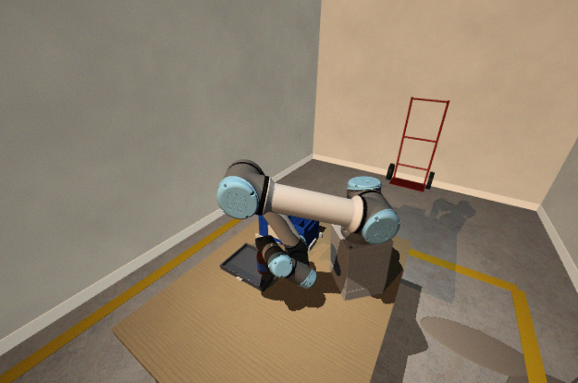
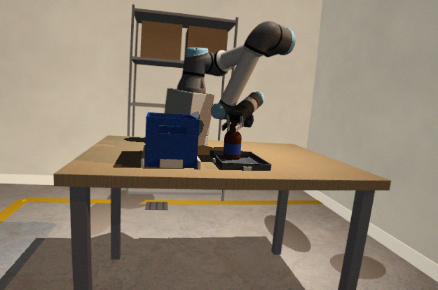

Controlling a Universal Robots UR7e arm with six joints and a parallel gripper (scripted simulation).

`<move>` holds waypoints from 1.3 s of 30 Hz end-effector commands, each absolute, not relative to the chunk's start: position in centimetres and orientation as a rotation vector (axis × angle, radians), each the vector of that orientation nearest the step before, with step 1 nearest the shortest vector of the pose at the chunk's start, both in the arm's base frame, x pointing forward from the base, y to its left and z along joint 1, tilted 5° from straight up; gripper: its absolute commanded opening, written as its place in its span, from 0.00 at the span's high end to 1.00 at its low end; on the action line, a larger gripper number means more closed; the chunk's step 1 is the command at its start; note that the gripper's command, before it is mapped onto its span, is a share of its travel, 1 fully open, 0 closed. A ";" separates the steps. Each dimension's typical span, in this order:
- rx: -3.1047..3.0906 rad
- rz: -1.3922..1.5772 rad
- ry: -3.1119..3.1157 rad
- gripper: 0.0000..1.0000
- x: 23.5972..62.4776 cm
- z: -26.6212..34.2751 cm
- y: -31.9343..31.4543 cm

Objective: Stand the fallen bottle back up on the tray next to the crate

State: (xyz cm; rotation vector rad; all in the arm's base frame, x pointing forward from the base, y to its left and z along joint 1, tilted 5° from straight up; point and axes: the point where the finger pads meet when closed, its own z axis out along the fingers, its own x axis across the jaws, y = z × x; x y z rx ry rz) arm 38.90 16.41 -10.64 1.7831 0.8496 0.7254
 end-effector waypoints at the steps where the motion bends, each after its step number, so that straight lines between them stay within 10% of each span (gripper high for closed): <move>1: 1.783 0.727 0.849 0.00 38.9 -10.6 16.4; 39: 1.783 0.727 0.849 0.00 38.9 -10.2 16.4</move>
